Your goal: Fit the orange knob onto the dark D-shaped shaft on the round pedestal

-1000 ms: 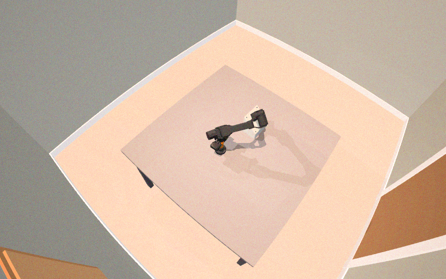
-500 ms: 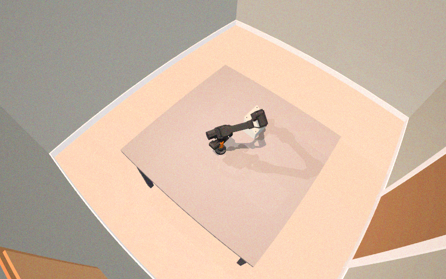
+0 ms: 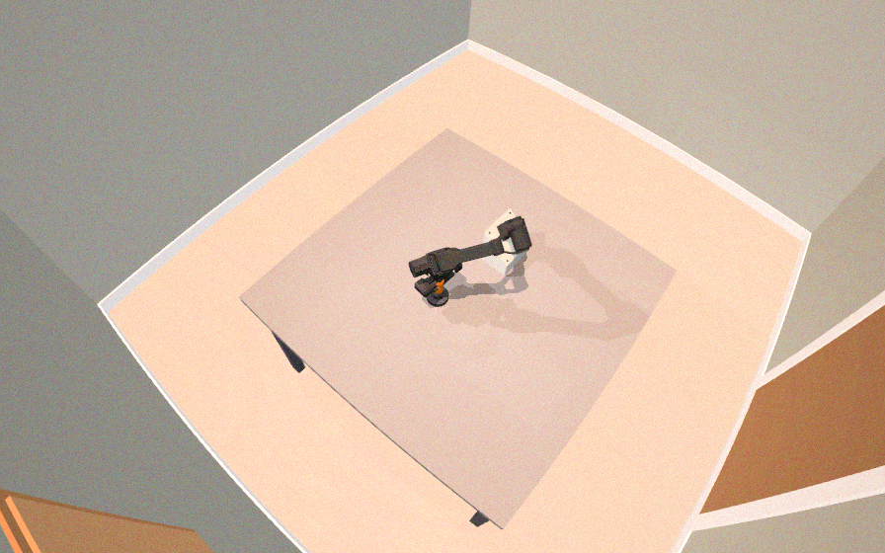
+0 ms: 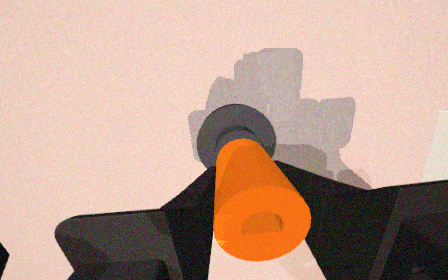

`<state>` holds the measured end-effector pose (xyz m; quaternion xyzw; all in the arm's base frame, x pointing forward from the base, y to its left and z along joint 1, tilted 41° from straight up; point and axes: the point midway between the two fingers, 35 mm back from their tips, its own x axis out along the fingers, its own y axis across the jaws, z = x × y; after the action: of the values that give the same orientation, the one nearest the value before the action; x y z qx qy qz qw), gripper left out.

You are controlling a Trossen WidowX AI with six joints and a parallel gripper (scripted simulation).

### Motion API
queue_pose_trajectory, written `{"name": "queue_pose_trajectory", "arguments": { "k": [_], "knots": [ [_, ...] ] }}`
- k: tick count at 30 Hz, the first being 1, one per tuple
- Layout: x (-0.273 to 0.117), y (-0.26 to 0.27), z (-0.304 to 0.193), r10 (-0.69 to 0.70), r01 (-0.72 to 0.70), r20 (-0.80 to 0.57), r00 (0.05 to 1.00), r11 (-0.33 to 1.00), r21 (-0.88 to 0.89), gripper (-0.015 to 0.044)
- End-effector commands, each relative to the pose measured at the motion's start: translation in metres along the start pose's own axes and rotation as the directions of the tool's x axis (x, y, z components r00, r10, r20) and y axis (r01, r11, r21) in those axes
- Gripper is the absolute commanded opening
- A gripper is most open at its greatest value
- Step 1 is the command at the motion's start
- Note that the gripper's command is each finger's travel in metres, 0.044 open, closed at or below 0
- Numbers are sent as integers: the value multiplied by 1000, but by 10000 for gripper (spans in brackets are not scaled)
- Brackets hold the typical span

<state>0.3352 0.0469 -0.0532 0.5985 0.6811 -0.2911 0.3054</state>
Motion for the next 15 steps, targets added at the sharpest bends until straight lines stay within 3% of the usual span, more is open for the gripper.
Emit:
{"name": "queue_pose_trajectory", "arguments": {
  "k": [1,15],
  "knots": [
    [0,0,0,0,0,-1,1000,1000,6,0],
    [-4,1,0,0,0,0,1000,999,53,0]
  ]
}}
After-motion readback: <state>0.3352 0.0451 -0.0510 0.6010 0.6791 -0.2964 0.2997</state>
